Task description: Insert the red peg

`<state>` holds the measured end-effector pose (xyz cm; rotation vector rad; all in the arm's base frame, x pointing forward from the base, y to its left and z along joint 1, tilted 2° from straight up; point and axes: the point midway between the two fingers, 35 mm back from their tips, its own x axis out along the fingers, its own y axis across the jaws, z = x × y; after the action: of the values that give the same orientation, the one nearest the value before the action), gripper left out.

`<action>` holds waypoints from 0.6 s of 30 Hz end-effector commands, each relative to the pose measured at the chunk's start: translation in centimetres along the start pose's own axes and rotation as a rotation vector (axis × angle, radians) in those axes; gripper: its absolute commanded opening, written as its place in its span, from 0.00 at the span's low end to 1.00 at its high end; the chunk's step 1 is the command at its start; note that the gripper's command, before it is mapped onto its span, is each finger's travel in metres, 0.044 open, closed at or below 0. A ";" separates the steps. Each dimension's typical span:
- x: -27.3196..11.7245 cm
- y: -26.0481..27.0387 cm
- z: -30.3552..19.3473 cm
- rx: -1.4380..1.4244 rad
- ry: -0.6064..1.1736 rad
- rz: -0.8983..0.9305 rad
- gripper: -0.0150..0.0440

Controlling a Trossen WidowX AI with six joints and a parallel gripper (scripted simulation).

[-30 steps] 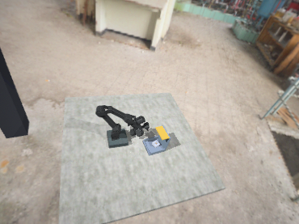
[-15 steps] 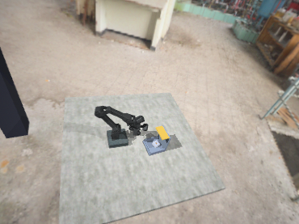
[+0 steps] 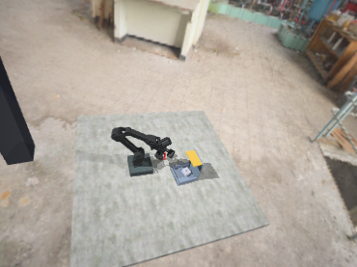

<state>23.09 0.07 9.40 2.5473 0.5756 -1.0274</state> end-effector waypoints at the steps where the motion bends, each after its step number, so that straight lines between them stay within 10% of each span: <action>1: -0.3 -0.6 -0.6 0.114 0.028 -0.034 1.00; 8: -0.4 -1.1 -0.8 0.188 0.039 -0.058 1.00; 18: 0.2 -1.0 -1.5 0.188 0.040 -0.058 0.63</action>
<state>23.29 1.69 9.83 2.7301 0.6010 -1.1079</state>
